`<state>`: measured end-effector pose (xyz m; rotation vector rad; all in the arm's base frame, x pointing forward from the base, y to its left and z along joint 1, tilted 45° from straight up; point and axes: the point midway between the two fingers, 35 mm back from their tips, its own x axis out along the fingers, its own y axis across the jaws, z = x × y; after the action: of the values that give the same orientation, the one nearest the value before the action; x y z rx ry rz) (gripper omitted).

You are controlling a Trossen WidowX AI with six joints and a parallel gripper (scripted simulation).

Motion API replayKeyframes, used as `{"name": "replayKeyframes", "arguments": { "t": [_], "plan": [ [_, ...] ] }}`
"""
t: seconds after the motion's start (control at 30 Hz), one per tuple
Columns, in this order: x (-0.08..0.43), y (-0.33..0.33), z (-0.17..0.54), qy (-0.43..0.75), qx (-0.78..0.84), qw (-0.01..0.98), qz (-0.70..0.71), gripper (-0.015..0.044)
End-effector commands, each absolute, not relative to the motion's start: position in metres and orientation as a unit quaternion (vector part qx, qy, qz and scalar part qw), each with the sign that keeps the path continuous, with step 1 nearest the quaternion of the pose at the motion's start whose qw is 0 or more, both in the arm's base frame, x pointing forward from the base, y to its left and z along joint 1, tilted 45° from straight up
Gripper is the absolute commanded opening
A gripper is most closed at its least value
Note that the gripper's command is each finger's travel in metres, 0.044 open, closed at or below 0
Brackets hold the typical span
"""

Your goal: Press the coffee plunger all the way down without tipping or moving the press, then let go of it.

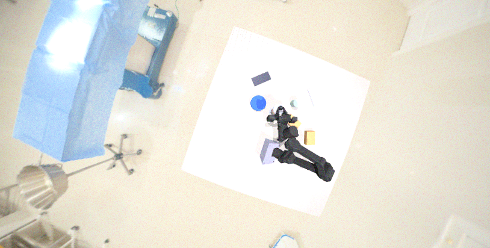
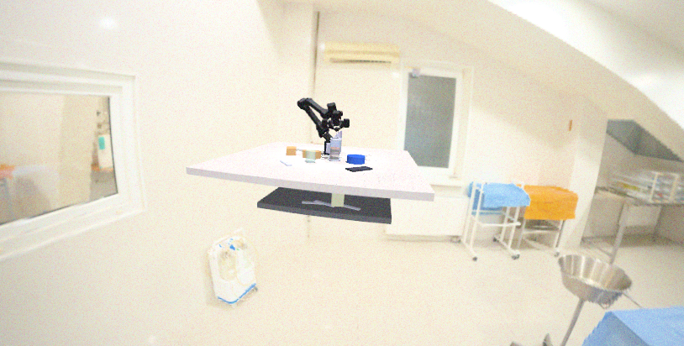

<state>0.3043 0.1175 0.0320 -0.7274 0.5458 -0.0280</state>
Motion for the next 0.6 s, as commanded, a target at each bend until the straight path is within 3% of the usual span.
{"name": "replayKeyframes", "arguments": {
  "t": [0.0, 0.57],
  "plan": [
    [0.2974, 0.0943, 0.0100, 0.297, -0.377, 0.877, -0.024, 0.0125],
    [0.3055, 0.0980, 0.0080, 0.296, -0.377, 0.877, -0.025, 0.0125]
  ]
}}
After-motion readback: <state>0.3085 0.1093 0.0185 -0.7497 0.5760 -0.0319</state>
